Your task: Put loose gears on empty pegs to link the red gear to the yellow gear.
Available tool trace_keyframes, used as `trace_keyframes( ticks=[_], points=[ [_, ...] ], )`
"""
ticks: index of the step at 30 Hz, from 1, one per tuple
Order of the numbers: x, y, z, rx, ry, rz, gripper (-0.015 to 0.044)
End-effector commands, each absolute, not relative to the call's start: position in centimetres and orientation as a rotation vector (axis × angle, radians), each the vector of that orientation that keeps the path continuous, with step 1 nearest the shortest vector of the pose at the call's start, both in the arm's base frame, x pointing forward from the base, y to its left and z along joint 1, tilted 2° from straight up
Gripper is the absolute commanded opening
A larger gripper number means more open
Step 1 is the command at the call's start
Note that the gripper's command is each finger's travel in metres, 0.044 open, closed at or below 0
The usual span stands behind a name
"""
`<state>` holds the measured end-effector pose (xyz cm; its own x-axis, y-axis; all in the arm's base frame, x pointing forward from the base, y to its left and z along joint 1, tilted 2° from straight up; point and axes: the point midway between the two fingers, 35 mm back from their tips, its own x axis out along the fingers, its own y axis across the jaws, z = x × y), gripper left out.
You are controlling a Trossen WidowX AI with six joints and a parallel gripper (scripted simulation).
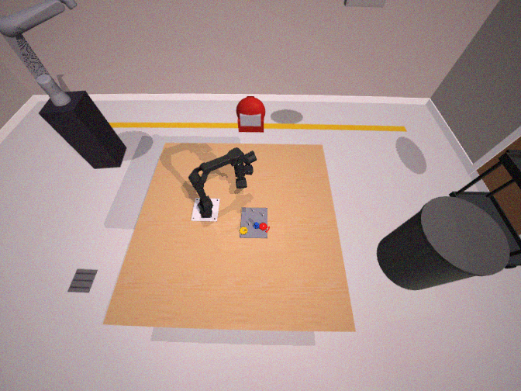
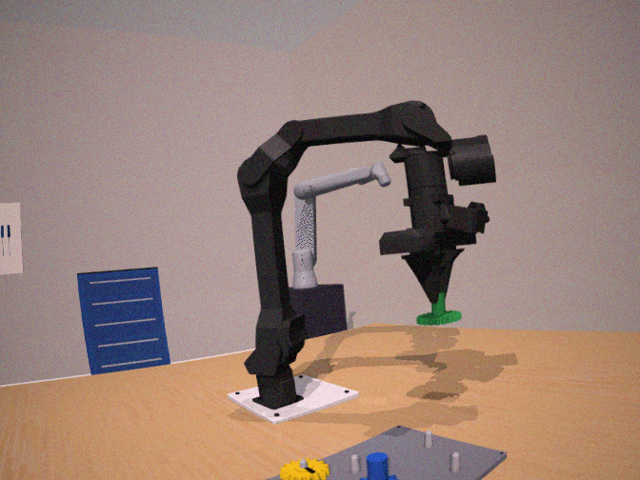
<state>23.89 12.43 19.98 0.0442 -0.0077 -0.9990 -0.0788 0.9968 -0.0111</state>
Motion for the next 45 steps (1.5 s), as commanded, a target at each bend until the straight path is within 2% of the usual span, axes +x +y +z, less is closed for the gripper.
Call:
trace_keyframes(
  ticks=[1,45],
  points=[
    [24.3,11.8,19.7,-0.064,1.525,0.051,0.0000],
    [27.8,3.6,16.9,-0.073,1.519,0.052,0.0000]
  ],
)
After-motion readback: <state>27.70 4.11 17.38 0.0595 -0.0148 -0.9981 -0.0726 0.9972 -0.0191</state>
